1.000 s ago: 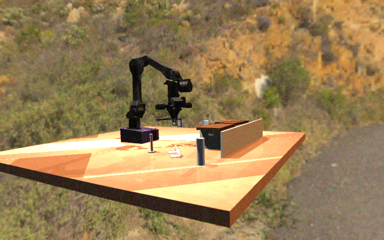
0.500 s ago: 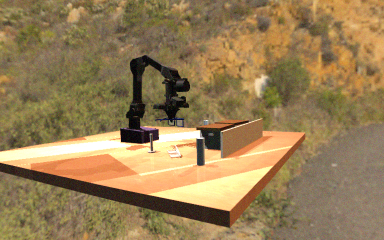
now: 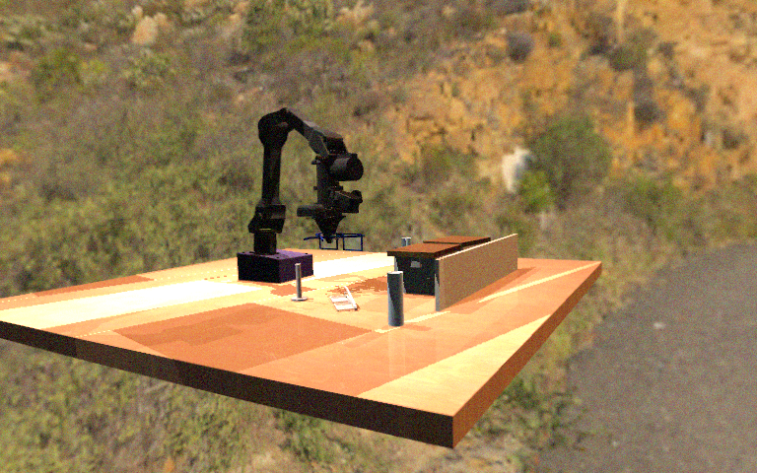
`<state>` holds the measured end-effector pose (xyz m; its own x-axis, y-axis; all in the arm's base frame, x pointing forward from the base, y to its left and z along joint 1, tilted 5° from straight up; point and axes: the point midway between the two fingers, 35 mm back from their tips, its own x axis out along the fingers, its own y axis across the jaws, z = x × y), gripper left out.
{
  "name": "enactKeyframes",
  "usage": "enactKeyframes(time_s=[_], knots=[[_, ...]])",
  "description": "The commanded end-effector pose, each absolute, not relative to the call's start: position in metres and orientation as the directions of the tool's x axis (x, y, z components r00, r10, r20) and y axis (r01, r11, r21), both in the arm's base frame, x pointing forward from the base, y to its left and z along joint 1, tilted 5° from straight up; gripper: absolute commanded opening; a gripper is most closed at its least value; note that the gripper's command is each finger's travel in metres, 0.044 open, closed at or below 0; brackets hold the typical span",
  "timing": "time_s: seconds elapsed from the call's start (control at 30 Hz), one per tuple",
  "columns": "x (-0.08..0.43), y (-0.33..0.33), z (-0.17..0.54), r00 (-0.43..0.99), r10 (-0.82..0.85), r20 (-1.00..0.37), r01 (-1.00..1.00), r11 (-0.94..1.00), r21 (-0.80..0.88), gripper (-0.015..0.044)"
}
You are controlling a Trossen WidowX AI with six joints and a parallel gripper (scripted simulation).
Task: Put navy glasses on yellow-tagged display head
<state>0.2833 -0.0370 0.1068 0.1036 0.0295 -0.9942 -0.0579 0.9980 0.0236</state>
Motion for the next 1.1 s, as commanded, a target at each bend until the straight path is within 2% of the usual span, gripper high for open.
enactKeyframes(time_s=[0.0, 0.5, 1.07], knots=[[0.284, -0.049, 0.106, 0.100, 0.032, -0.994, -0.153, 0.988, 0.017, 0.0000], [0.282, -0.099, 0.105, 0.099, 0.028, -0.995, -0.481, 0.876, -0.024, 0.0000], [0.269, -0.156, 0.102, 0.101, 0.023, -0.995, -0.781, 0.621, -0.064, 0.0000]])
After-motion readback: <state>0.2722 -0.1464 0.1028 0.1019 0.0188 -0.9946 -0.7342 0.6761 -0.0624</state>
